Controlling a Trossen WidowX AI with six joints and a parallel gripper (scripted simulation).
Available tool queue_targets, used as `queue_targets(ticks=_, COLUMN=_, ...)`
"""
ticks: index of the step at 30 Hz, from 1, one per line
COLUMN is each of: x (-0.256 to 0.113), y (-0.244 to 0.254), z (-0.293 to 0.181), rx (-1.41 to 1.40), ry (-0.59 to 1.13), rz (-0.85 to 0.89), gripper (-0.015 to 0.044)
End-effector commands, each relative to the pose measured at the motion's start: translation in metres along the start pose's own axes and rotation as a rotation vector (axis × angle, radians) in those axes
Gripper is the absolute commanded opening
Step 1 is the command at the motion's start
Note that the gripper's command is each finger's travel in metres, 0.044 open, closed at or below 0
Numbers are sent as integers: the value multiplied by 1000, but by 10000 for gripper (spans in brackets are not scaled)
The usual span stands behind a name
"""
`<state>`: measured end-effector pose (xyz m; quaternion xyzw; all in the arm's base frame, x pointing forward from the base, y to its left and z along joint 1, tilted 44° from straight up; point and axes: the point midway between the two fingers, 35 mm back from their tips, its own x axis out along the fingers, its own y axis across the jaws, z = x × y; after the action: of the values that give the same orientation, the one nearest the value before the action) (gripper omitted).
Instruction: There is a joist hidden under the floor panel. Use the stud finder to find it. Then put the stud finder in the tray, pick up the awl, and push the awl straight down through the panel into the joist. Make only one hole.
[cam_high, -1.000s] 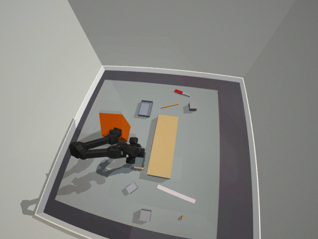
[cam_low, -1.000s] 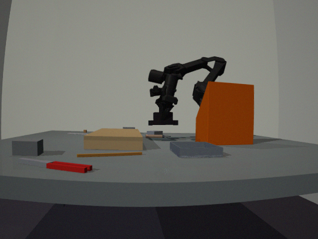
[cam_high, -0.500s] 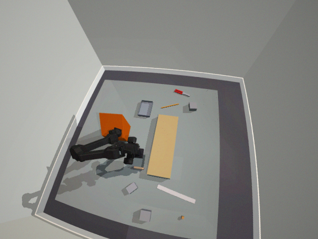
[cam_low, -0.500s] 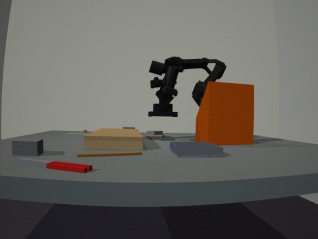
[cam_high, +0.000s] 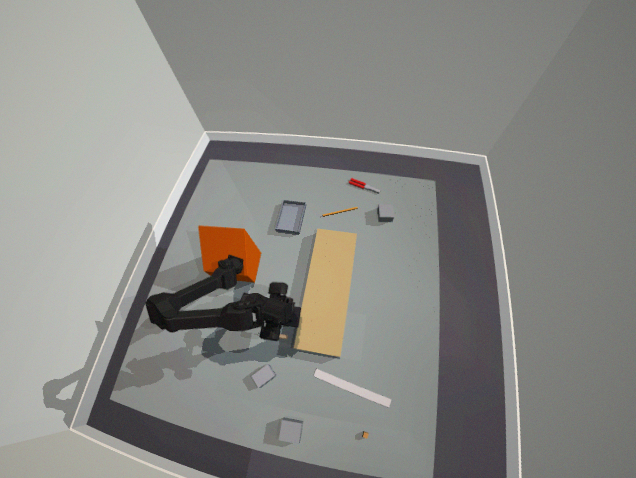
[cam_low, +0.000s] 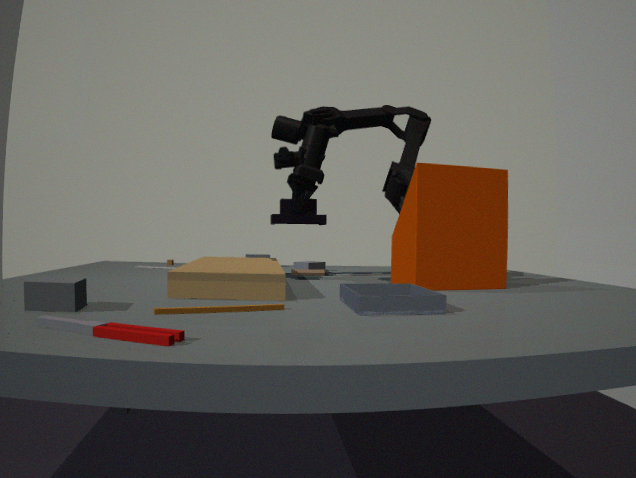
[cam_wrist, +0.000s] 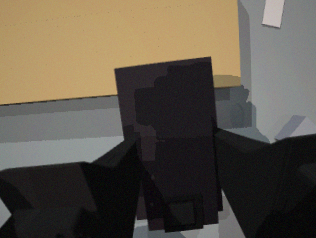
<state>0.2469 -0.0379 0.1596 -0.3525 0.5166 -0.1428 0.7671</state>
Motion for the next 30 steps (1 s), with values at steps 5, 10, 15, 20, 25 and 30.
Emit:
queue_targets(ticks=5, x=4, y=-15, z=36, rx=15, ry=-10, rz=-1, gripper=0)
queue_targets(ticks=10, x=10, y=-25, z=58, rx=25, ry=-11, rz=-5, gripper=0)
queue_targets(ticks=15, x=18, y=-35, z=80, rx=35, ry=-13, rz=-10, gripper=0)
queue_targets(ticks=20, x=28, y=-44, z=101, rx=45, ry=-15, rz=-15, gripper=0)
queue_targets(ticks=25, x=36, y=-51, z=115, rx=51, ry=-16, rz=-20, gripper=0)
queue_targets(ticks=30, x=40, y=-51, z=114, rx=51, ry=-16, rz=-19, gripper=0)
